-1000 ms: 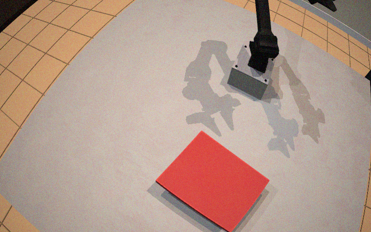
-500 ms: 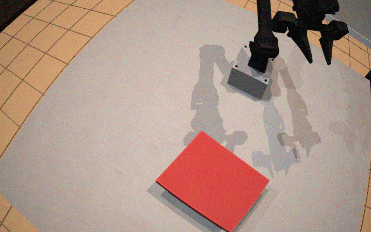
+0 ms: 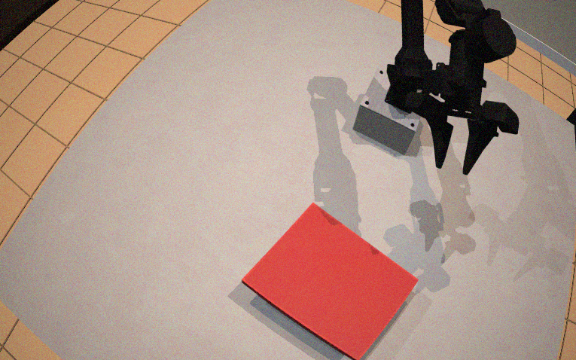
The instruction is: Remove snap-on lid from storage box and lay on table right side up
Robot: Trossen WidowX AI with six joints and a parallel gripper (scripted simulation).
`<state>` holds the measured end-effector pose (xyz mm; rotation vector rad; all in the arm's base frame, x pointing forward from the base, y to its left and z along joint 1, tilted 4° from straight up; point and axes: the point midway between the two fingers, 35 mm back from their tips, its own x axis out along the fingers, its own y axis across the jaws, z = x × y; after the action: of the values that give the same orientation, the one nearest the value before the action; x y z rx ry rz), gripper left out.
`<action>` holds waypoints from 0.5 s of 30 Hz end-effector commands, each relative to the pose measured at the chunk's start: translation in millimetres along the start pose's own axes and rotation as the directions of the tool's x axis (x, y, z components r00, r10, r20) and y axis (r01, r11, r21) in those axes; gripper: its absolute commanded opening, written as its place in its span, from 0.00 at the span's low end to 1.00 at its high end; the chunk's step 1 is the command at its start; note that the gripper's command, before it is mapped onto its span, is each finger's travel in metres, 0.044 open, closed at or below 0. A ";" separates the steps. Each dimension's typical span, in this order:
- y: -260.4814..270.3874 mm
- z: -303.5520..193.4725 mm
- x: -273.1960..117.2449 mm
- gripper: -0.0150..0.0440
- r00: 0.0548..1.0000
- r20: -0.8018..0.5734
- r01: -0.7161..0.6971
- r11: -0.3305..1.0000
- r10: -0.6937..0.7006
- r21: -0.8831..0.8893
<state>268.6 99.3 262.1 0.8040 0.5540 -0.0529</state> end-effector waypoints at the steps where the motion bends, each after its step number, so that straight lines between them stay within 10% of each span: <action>1: -56.4 -18.9 43.2 0.65 0.978 0.088 0.118 0.852 -0.188 0.511; 15: -104.1 -33.1 63.3 0.65 0.934 0.157 0.067 0.591 -0.320 0.804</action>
<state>282.0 63.3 149.3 1.5250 0.3567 -0.6310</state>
